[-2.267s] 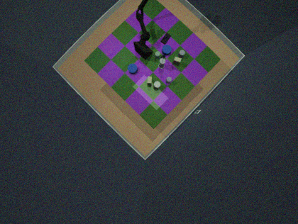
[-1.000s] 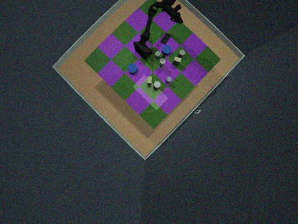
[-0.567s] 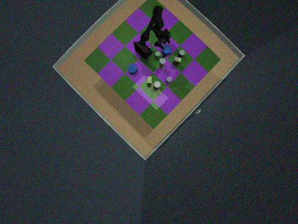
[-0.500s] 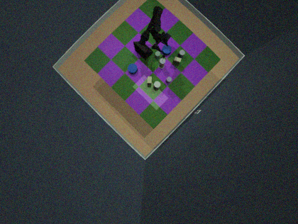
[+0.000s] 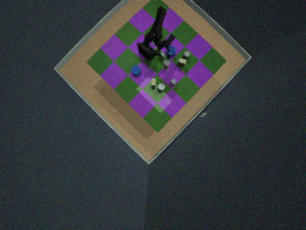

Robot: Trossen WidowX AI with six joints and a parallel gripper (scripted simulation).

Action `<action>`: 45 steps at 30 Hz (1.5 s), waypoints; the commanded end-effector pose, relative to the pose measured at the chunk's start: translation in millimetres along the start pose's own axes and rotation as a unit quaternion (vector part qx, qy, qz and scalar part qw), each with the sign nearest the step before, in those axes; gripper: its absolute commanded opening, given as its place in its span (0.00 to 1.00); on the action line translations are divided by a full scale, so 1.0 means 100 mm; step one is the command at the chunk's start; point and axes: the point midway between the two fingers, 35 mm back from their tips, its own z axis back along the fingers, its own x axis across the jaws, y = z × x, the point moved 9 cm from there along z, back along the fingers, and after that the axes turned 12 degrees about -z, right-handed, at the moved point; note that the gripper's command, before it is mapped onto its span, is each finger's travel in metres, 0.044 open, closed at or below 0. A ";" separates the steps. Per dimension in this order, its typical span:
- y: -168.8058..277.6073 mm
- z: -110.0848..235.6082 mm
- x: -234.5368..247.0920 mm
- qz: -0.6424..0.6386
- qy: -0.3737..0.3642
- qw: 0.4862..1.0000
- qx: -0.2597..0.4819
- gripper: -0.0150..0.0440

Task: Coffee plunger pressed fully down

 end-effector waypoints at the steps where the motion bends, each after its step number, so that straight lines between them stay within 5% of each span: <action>1: 0.02 -0.02 0.02 0.005 0.001 1.000 -0.004 1.00; 26: 0.02 -0.39 0.03 0.005 0.000 1.000 -0.005 1.00; 38: 0.02 -0.39 0.03 0.005 0.000 1.000 -0.005 0.47; 45: 0.02 -0.39 0.03 0.005 0.000 1.000 -0.005 0.46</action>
